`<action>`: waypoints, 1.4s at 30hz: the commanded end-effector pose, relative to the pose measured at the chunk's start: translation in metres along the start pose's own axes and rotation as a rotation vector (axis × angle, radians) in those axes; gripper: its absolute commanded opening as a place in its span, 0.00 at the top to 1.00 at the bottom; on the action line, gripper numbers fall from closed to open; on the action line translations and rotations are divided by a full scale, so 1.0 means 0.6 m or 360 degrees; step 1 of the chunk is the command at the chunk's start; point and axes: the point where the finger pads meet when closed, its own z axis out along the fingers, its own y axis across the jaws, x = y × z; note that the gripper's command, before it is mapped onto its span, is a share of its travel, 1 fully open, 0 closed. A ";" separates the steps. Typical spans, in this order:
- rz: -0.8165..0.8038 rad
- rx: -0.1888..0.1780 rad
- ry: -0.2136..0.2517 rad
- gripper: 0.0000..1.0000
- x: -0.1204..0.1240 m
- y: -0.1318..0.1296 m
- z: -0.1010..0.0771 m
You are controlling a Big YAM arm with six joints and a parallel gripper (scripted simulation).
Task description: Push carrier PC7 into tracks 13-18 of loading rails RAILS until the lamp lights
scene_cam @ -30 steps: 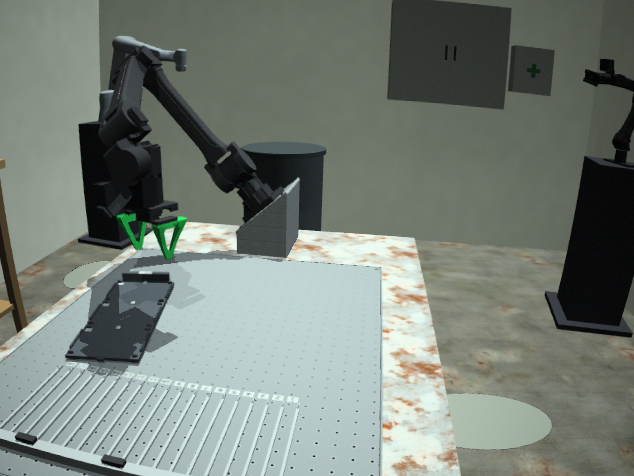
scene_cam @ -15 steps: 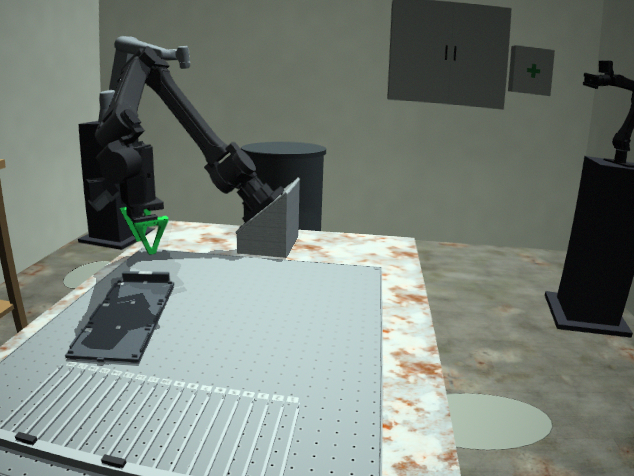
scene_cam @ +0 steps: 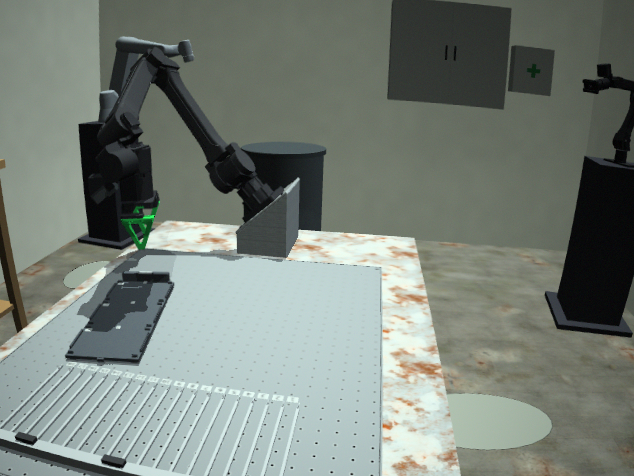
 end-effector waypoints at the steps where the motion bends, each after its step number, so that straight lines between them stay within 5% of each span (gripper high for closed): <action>1: 0.0287 -0.0017 -0.0022 0.00 -0.022 -0.026 -0.010; 5: 0.0305 -0.0025 -0.0022 0.00 -0.023 -0.031 -0.009; 6: 0.0287 -0.0070 -0.0037 0.00 -0.031 0.002 -0.027; 14: 0.0274 -0.0047 -0.0028 0.00 -0.026 -0.015 -0.018; 16: 0.0284 -0.0003 -0.0012 0.00 -0.015 -0.024 0.009; 42: 0.0263 -0.0018 -0.0018 0.00 -0.024 -0.018 0.065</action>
